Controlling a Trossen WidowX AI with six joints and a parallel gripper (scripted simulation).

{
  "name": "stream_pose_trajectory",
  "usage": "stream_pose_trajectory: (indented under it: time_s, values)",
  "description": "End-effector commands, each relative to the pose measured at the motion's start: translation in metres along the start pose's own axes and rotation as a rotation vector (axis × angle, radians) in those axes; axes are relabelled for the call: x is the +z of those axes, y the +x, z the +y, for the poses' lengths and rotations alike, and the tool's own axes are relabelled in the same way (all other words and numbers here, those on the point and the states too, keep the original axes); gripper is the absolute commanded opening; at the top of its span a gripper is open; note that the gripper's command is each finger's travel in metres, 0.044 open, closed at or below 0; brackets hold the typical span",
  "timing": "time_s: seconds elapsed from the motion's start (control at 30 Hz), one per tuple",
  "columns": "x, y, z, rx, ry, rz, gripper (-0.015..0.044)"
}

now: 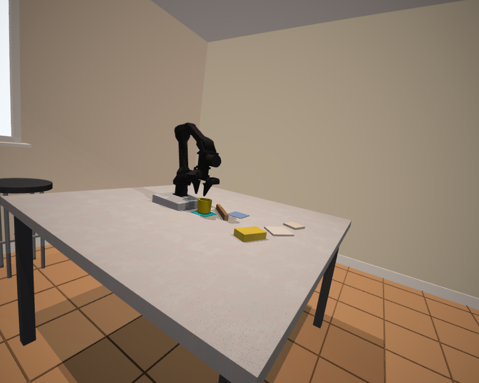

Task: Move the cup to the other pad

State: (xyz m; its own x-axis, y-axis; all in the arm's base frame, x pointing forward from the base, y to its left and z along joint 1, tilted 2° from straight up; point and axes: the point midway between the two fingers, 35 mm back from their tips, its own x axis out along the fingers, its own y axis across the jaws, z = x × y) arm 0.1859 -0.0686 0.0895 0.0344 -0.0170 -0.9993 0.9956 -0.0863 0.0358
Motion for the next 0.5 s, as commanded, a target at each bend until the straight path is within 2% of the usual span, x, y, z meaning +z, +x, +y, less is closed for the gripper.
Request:
stream_pose_trajectory:
  time_s: [0.0, 0.13, 0.47]
  values:
    - [0.0, 0.0, 0.0, 0.0, 0.0, 0.0, 0.033]
    - [0.0, -0.003, 0.0, 0.0, 0.0, 0.0, 0.0435]
    - [0.0, -0.035, 0.0, 0.006, -0.003, 0.001, 0.044]
